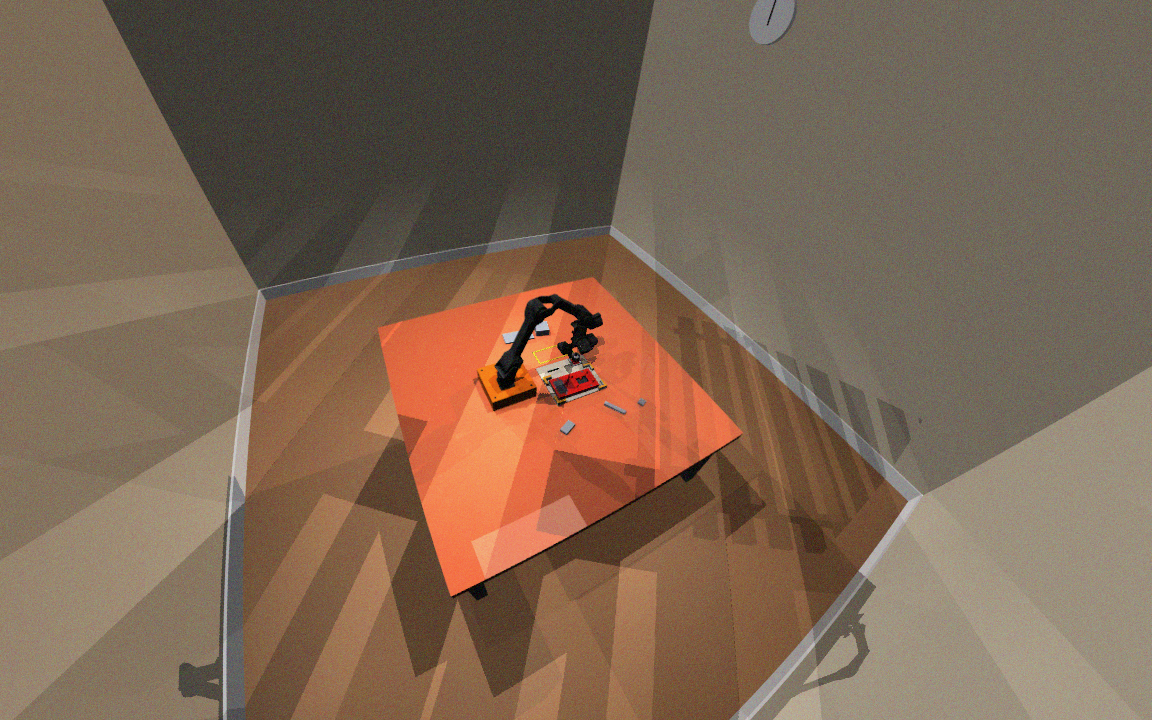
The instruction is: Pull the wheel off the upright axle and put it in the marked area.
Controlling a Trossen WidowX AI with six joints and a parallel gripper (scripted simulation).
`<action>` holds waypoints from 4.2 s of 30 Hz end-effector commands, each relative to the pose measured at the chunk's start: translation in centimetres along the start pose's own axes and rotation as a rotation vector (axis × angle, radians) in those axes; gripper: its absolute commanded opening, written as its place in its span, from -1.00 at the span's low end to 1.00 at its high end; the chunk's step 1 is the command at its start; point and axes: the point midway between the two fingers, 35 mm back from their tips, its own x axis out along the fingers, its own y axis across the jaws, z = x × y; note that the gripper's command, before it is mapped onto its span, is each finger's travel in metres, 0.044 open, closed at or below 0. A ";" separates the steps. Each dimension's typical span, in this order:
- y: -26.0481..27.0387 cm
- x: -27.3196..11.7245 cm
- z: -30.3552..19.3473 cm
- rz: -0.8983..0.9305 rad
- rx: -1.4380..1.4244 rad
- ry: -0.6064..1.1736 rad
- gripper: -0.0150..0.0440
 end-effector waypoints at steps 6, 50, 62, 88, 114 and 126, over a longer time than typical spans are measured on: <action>-0.2 0.5 0.0 -0.002 0.006 -0.004 0.53; 0.1 -0.6 0.0 0.004 0.001 0.000 -0.49; 0.1 -1.0 0.0 0.003 0.002 -0.001 -0.49; 0.1 -1.8 0.0 0.001 0.003 -0.002 -0.49; 0.1 -2.7 0.0 0.000 0.005 -0.003 -0.49; 0.0 -3.1 0.0 -0.001 0.006 -0.003 -0.49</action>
